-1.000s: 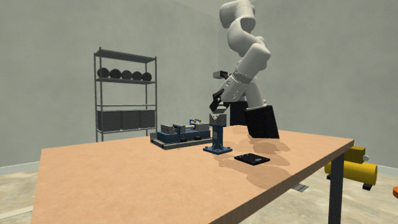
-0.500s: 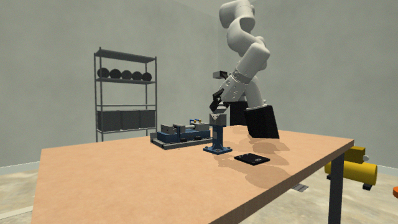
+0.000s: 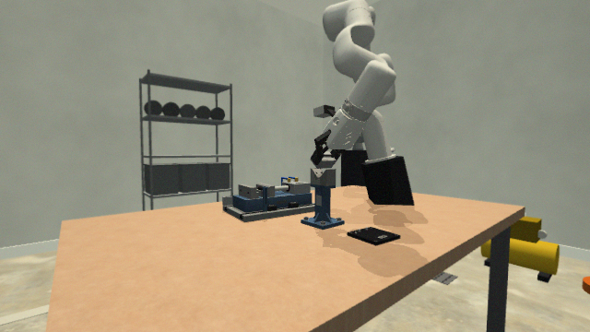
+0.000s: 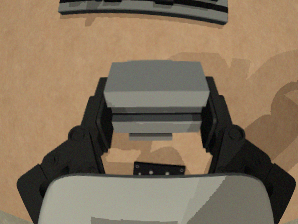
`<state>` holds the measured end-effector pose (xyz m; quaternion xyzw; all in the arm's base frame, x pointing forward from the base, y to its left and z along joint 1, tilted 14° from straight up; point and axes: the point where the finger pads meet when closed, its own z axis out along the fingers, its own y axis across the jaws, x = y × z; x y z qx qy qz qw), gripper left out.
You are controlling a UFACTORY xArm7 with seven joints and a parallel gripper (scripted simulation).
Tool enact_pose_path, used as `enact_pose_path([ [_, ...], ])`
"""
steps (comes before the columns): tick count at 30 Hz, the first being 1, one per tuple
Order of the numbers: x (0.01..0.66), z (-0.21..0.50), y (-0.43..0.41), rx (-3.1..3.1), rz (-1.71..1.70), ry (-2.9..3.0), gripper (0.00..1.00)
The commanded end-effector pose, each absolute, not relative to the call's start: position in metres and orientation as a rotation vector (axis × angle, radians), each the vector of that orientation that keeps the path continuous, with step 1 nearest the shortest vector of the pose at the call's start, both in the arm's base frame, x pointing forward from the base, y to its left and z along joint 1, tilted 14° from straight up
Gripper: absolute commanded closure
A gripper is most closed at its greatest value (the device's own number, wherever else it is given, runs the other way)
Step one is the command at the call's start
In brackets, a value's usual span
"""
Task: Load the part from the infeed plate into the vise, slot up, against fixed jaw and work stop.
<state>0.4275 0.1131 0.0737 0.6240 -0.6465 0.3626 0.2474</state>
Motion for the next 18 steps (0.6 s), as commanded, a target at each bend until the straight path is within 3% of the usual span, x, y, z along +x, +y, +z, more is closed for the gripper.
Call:
enact_pose_path([
  [1, 0.4284, 0.0752, 0.1141, 1.726, 0.97, -1.784, 1.0],
  [18, 0.4282, 0.0764, 0.1128, 1.844, 0.858, -1.878, 1.0],
])
